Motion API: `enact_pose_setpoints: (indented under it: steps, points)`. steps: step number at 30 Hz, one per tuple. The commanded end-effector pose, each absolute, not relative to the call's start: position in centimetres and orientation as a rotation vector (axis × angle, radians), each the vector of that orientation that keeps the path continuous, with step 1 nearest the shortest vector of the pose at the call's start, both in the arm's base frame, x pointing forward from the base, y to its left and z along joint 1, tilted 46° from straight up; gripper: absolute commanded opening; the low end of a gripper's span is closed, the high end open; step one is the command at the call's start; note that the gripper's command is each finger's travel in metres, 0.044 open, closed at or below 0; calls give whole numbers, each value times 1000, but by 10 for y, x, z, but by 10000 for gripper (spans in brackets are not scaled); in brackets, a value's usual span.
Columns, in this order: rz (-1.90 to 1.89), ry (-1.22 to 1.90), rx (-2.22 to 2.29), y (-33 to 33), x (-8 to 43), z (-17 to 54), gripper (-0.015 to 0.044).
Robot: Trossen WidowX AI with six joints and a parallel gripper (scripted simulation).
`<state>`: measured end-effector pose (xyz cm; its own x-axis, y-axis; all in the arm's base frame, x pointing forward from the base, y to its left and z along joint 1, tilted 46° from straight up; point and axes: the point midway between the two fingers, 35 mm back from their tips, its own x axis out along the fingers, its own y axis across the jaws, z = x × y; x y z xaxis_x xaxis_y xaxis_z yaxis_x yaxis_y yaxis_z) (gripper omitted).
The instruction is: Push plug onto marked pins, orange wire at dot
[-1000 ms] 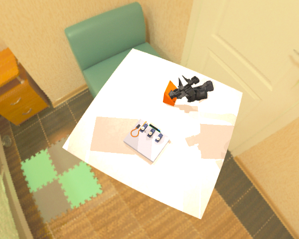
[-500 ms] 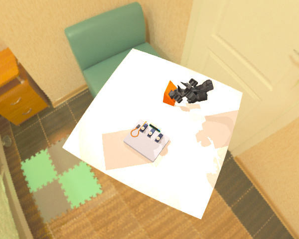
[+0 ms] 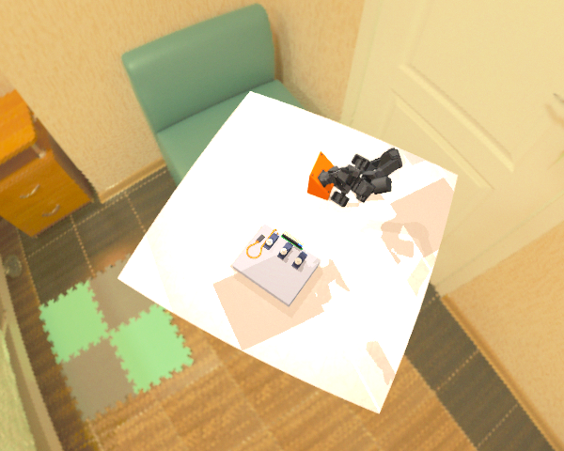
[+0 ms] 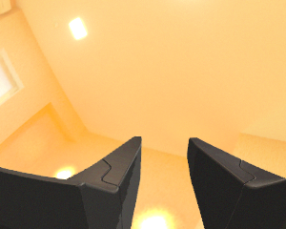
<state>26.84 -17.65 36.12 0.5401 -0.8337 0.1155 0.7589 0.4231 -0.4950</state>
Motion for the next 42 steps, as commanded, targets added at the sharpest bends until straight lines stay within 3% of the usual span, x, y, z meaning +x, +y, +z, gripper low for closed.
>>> enact_pose_setpoints:
  steps: [1, 42]
  points:
    - [-936, 116, -503, -166, 274, 361, 115]
    - [-276, -63, -163, -53, 316, 338, 115]
